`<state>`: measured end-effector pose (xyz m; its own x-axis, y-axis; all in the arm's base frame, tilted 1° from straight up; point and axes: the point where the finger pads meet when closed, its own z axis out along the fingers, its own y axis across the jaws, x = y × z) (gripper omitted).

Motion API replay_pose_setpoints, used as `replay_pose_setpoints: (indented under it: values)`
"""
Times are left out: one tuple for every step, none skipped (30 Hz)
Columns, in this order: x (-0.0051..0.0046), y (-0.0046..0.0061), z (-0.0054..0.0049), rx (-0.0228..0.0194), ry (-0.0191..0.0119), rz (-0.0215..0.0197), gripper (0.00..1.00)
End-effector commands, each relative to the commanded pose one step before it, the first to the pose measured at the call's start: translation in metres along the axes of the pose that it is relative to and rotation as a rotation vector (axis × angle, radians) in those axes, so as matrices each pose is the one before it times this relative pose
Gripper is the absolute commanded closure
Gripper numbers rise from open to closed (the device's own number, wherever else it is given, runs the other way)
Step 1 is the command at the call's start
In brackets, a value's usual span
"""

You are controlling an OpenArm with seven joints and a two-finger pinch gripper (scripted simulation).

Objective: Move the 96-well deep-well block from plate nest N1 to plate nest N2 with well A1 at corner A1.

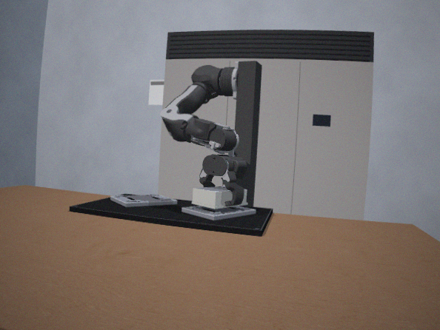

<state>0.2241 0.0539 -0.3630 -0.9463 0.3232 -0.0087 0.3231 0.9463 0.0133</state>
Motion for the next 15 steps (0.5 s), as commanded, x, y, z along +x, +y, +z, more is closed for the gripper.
replay_pose_setpoints:
  values:
    - [-0.001897,0.00089,-0.00318,-0.00155,-0.00162,0.00704,1.00]
    - [0.000000,0.00000,0.00000,0.00000,0.00000,0.00000,1.00]
    - [0.000000,0.00000,0.00000,0.00000,0.00000,0.00000,1.00]
    - [0.000000,0.00000,0.00000,0.00000,0.00000,0.00000,1.00]
    - [0.000000,0.00000,0.00000,0.00000,0.00000,0.00000,1.00]
    - [0.000000,0.00000,0.00000,0.00000,0.00000,0.00000,1.00]
    - [0.000000,0.00000,0.00000,0.00000,0.00000,0.00000,1.00]
    - [0.000000,0.00000,0.00000,0.00000,0.00000,0.00000,1.00]
    - [0.000000,0.00000,0.00000,0.00000,0.00000,0.00000,1.00]
    - [0.000000,0.00000,0.00000,0.00000,0.00000,0.00000,1.00]
    - [0.000000,0.00000,0.00000,0.00000,0.00000,0.00000,1.00]
    - [0.000000,0.00000,0.00000,0.00000,0.00000,0.00000,1.00]
    - [0.000663,-0.00055,0.00058,0.00090,0.00032,-0.00078,1.00]
    - [0.000663,-0.00055,0.00058,0.00090,0.00032,-0.00078,1.00]
    - [0.000663,-0.00055,0.00058,0.00090,0.00032,-0.00078,1.00]
